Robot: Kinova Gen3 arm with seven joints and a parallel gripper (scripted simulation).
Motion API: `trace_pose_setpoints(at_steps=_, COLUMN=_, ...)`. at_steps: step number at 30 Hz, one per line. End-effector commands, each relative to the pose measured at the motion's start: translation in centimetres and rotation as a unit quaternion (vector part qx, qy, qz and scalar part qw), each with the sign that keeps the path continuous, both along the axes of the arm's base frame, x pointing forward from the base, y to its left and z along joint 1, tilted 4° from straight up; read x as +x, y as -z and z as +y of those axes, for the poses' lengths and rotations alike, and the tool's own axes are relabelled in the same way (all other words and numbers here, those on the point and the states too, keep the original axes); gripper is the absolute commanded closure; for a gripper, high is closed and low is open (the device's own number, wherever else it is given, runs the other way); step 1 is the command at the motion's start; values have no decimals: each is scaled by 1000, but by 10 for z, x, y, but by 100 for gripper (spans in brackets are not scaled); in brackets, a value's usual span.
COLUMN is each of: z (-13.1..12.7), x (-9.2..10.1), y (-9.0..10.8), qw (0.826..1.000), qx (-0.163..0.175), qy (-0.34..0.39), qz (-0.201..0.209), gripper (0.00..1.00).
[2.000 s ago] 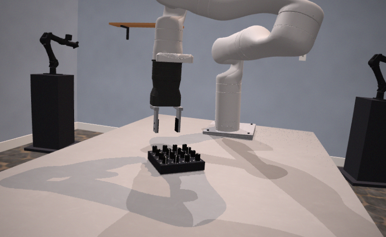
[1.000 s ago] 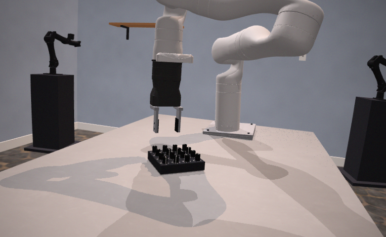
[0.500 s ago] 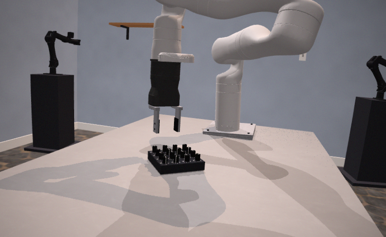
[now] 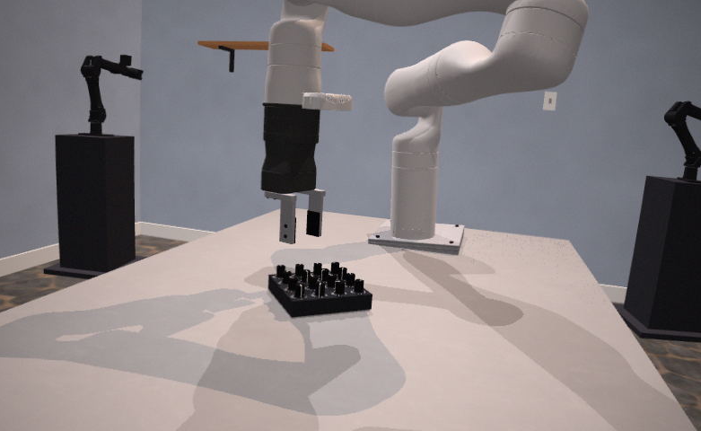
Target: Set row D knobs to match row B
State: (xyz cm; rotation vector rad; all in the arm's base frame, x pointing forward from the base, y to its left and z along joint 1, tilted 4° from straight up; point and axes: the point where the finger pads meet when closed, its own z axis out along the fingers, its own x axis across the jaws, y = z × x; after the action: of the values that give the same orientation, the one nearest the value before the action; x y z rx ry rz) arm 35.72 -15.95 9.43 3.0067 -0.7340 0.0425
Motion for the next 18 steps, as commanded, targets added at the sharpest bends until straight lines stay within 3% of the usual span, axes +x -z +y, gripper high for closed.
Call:
trace_pose_setpoints(at_steps=1, z=0, x=5, y=-3, qw=999, qx=0, qy=-47, qz=0, gripper=0)
trace_pose_setpoints(at_steps=7, z=-1, x=15, y=-7, qw=983, qx=-3, qy=-186, qz=7, gripper=0)
trace_pose_setpoints(at_steps=13, z=-3, x=25, y=-11, qw=950, qx=-6, qy=-312, qz=13, gripper=0)
trace_pose_setpoints(at_steps=15, z=-3, x=25, y=-11, qw=950, qx=-6, qy=-312, qz=13, gripper=0)
trace_pose_setpoints(at_steps=18, z=-4, x=30, y=-12, qw=931, qx=-8, qy=-365, qz=15, gripper=0)
